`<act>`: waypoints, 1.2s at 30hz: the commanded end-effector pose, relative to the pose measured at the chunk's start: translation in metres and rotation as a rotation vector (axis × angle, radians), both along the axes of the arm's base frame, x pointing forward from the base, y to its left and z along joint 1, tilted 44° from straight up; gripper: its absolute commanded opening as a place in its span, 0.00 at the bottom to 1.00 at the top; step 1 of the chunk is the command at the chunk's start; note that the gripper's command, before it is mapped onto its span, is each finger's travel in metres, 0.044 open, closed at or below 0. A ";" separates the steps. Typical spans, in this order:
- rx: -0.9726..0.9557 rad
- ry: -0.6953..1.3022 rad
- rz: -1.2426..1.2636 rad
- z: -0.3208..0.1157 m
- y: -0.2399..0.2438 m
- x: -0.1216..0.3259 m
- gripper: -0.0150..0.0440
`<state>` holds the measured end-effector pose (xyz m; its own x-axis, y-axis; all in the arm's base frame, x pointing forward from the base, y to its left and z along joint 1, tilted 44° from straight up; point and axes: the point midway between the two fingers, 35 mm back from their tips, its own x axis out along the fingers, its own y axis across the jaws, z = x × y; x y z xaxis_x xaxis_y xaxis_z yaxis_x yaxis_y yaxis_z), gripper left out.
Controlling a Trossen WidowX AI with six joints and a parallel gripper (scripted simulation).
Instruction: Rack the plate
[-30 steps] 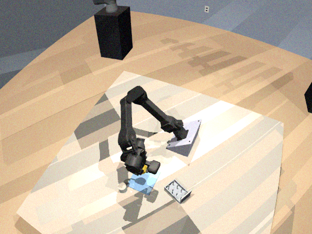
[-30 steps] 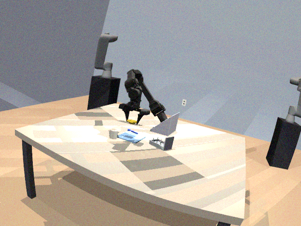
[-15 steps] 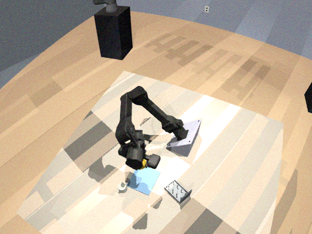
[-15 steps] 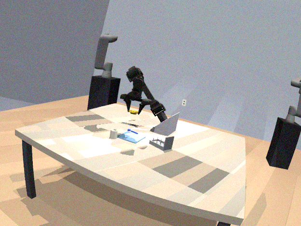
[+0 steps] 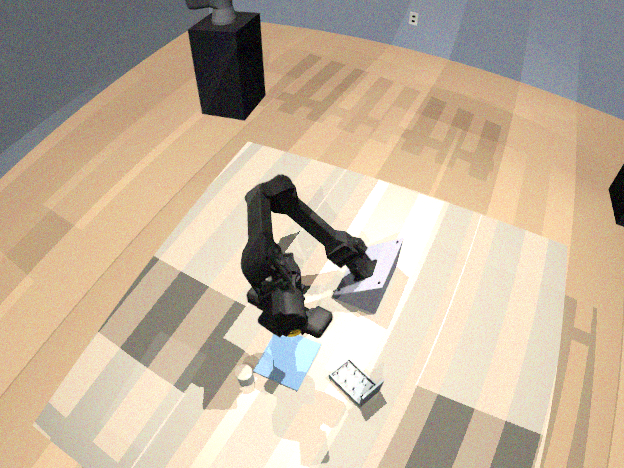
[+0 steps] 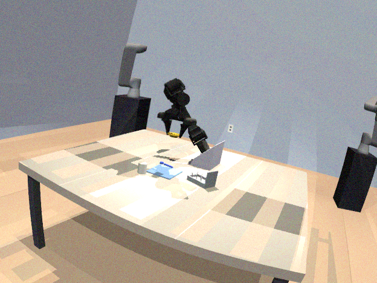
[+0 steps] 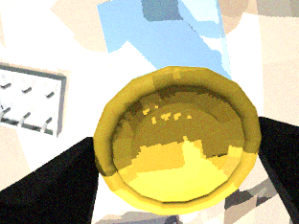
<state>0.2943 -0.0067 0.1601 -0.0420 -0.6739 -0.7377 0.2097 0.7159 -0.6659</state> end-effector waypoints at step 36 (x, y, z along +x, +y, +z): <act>0.287 0.149 -0.159 -0.113 0.044 -0.036 0.25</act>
